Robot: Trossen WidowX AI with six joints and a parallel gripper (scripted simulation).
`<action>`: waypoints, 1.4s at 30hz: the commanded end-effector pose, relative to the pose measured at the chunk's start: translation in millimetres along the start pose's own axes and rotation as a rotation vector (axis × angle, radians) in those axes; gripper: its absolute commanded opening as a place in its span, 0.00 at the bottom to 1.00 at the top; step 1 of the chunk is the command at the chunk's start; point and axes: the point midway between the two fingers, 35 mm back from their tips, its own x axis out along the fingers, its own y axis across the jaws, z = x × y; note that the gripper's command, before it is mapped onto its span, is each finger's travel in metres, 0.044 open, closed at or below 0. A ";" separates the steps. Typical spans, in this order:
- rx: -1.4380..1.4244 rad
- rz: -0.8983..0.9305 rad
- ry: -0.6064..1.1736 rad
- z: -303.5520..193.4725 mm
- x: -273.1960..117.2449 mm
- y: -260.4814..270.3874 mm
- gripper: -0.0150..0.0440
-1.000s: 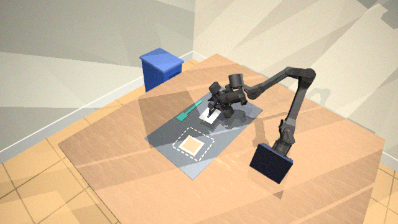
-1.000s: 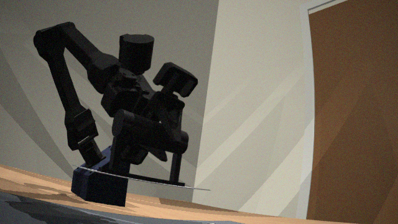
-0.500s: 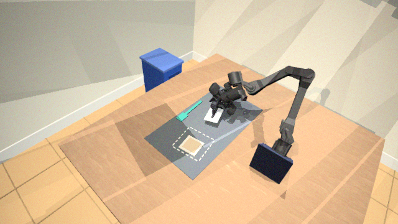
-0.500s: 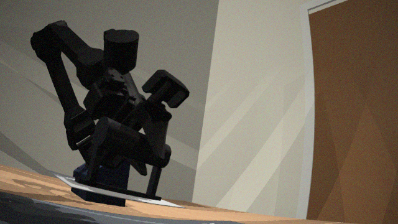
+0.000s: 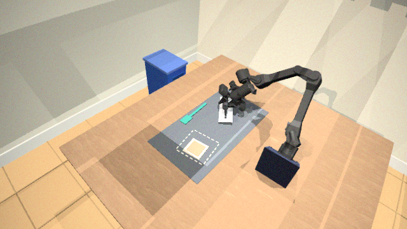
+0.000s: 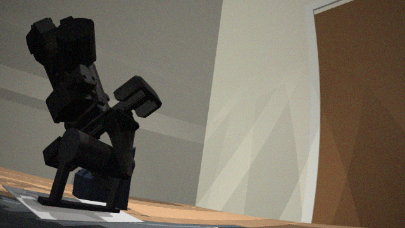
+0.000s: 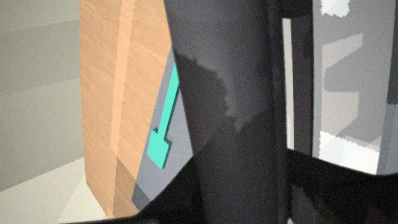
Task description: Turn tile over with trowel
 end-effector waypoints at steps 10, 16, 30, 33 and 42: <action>-0.174 0.067 0.203 38.1 -25.0 -40.4 0.25; -0.229 0.126 0.282 51.4 -44.9 -60.7 0.25; -0.267 0.195 0.337 62.1 -67.1 -78.5 0.25; -0.267 0.194 0.336 62.2 -63.4 -81.2 0.25; -0.268 0.191 0.335 62.2 -51.9 -90.0 0.25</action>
